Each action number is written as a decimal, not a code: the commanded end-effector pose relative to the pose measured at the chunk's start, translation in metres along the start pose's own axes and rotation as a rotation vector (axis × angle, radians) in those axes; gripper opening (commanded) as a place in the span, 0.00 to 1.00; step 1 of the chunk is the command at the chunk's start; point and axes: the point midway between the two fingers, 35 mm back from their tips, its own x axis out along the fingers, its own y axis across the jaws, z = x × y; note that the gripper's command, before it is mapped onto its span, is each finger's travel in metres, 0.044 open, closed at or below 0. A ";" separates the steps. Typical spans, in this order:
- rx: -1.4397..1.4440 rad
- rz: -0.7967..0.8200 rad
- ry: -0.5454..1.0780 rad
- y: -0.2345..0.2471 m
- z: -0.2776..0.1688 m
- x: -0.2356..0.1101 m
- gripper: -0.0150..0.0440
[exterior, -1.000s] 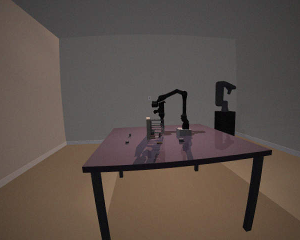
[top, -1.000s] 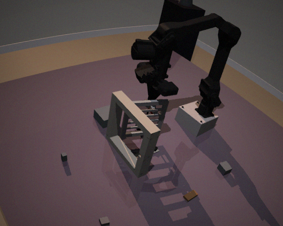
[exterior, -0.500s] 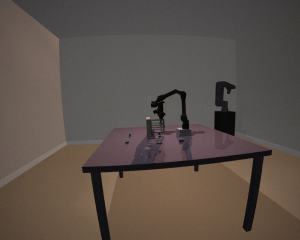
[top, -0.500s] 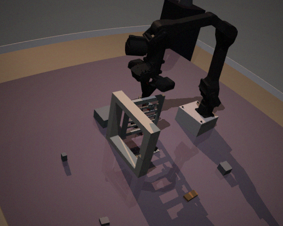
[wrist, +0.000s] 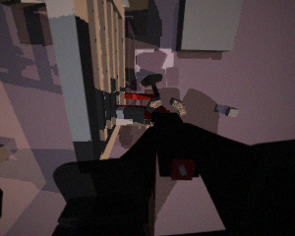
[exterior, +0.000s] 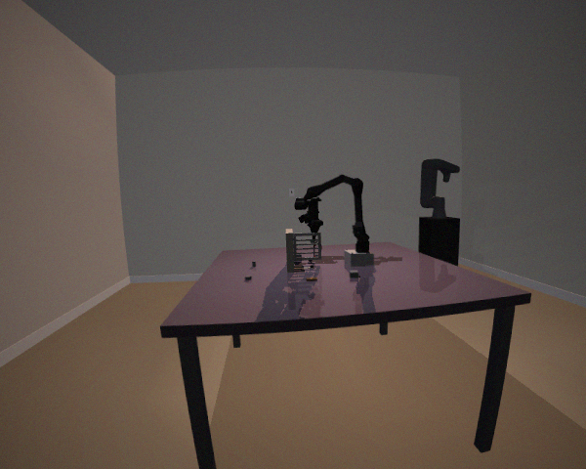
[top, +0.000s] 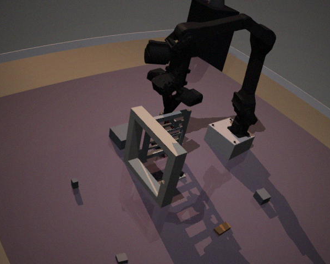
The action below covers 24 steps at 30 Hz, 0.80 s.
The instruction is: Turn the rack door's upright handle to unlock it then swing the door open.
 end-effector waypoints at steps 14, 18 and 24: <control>-0.014 0.000 0.002 0.000 0.000 -0.003 0.74; -0.014 0.000 0.001 0.000 0.001 -0.008 0.74; -0.014 0.000 0.001 -0.001 0.001 -0.016 0.74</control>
